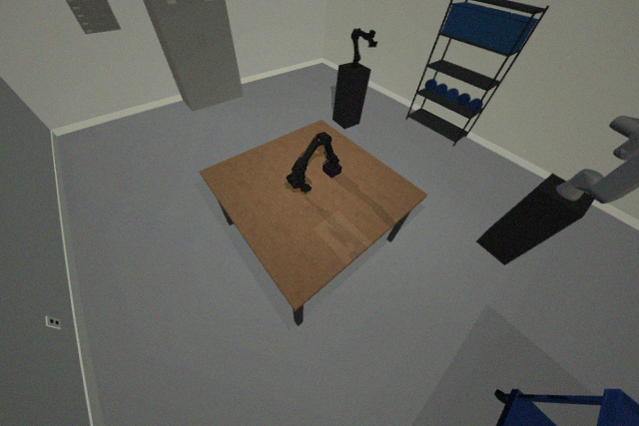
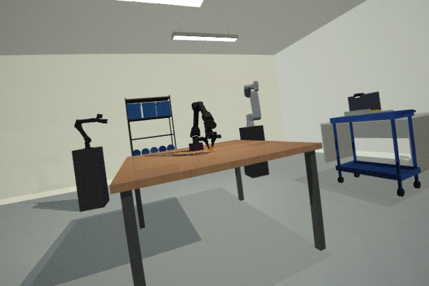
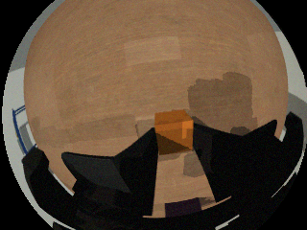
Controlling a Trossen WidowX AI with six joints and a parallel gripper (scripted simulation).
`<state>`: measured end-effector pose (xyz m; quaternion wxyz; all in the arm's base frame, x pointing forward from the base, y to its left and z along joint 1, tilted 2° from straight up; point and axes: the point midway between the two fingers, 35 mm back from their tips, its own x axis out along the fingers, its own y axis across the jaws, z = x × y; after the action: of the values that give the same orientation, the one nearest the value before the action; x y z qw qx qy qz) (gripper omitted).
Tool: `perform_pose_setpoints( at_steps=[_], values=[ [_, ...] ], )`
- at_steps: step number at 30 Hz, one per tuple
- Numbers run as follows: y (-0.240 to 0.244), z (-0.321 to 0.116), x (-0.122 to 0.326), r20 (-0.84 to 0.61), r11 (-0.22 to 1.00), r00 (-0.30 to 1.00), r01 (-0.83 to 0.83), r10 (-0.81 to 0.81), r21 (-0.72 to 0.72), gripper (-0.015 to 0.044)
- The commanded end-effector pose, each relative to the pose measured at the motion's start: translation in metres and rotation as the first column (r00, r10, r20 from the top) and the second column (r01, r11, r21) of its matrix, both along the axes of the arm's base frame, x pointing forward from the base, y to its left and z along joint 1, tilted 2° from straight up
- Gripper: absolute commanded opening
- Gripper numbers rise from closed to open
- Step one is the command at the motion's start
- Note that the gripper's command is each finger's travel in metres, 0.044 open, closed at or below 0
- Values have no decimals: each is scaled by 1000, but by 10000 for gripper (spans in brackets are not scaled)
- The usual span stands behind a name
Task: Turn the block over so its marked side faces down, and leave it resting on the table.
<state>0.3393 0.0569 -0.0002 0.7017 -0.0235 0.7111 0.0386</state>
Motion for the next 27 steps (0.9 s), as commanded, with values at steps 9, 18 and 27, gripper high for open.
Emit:
perform_pose_setpoints(
  at_steps=[9, 18, 27],
  values=[
    [1, 5, 6, 117, 1000, 993, -5, 3, 12, 0],
    [1, 0, 6, 255, 1000, 967, -5, -1, 23, 0],
    [1, -2, 4, 388, 999, 921, -5, -10, 36, 0]
  ],
)
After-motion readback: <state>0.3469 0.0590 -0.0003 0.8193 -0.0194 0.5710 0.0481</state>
